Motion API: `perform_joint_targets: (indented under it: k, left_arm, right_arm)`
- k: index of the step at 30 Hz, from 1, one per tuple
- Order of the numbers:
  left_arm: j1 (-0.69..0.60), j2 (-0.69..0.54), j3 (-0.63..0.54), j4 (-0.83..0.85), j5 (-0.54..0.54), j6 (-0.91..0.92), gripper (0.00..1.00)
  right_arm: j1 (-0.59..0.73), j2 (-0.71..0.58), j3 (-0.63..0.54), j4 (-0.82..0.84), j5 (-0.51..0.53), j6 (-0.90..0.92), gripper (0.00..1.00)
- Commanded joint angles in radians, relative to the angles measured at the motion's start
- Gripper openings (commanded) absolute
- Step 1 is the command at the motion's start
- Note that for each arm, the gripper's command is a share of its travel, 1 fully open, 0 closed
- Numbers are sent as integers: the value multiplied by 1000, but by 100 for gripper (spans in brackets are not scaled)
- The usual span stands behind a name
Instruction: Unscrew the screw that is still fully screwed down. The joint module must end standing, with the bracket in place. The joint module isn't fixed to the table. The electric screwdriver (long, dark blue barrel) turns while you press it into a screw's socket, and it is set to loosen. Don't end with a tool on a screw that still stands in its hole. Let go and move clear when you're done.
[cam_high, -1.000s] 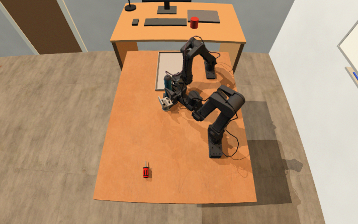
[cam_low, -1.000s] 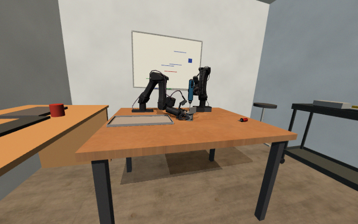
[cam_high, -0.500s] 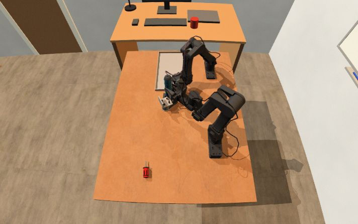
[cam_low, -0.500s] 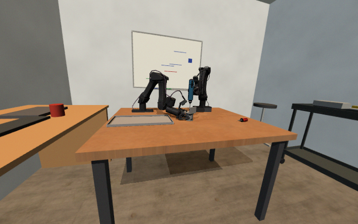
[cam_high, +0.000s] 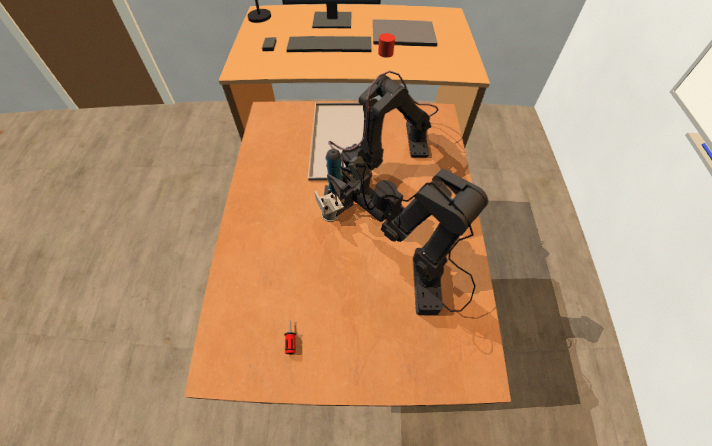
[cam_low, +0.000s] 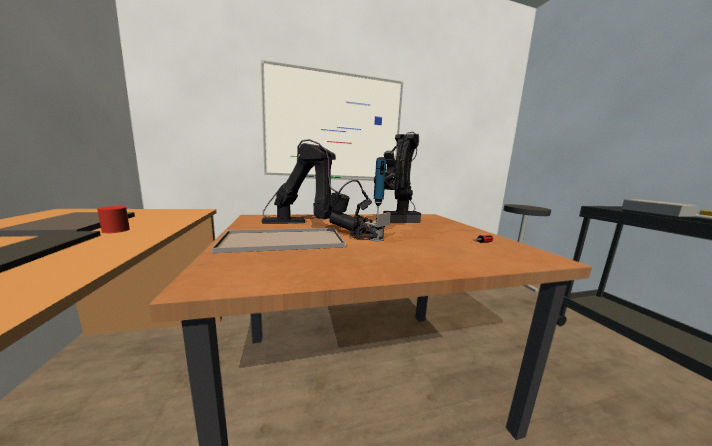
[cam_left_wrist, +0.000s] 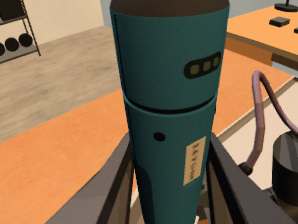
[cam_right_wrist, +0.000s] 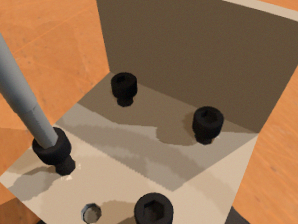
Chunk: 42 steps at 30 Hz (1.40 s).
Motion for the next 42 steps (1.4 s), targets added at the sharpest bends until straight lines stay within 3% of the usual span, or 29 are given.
perform_joint_targets:
  k: [1,33,42]
  left_arm:
    - [6,-45,45,90,7,-6,42]
    - [4,-49,50,96,9,-5,42]
    - [-15,-124,66,-4,-14,0,42]
  right_arm:
    - [6,11,-16,-20,-7,8,59]
    - [6,11,-16,-20,-7,8,59]
    - [6,11,-16,-20,-7,8,59]
